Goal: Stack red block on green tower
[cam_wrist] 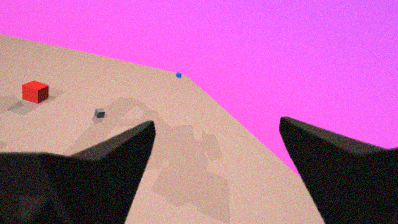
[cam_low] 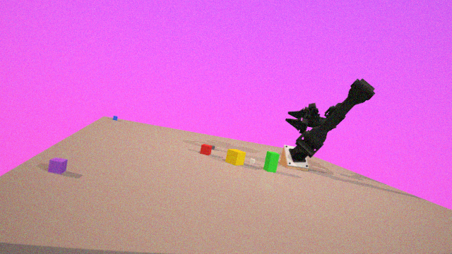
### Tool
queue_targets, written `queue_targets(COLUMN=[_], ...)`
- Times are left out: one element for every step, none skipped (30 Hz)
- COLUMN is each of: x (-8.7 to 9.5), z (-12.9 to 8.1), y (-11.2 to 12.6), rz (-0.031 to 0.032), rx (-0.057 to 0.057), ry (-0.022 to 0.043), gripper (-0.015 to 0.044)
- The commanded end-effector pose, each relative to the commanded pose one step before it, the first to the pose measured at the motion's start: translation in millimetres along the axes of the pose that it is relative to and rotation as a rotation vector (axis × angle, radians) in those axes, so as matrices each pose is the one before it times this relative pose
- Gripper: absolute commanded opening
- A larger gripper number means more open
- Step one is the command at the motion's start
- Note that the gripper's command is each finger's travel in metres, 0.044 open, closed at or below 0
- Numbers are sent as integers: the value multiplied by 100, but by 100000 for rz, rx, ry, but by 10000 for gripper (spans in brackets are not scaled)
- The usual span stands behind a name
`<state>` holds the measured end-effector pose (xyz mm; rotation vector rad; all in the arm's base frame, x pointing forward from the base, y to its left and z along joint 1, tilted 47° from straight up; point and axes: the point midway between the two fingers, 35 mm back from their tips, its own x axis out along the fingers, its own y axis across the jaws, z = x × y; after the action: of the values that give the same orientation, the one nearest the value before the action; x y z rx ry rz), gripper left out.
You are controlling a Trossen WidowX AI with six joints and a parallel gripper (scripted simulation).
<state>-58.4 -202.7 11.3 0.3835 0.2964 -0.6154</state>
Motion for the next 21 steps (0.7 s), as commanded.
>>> queue_targets(x=[55,167,281,345,350,355,359,364,369,374,395,397,398,399,401,402,403,404,399,347,372], z=[27,82,140,177,185,194,202,210,218,227,196,202,207,213,218,223,229,234,236,209,260], y=[-15,-43,-70,-82,-79,-76,-73,-69,-65,-60,45,49,52,56,60,64,69,74,78,72,54], rz=[360,1076,1777,2121,2088,2055,2020,1985,1949,1912,1995,1950,1903,1855,1807,1758,1708,1657,1586,1335,1375], rx=[174,521,864,1037,1028,1019,1009,1000,991,982,980,968,956,944,932,920,909,897,874,749,723], ry=[186,566,968,1210,1252,1293,1333,1373,1411,1449,1694,1735,1773,1811,1847,1882,1916,1949,1955,1720,1417], gripper=[426,440,440,440,440,440,440,440,440,440,440,440,440,440,440,440,440,440,440,440,440])
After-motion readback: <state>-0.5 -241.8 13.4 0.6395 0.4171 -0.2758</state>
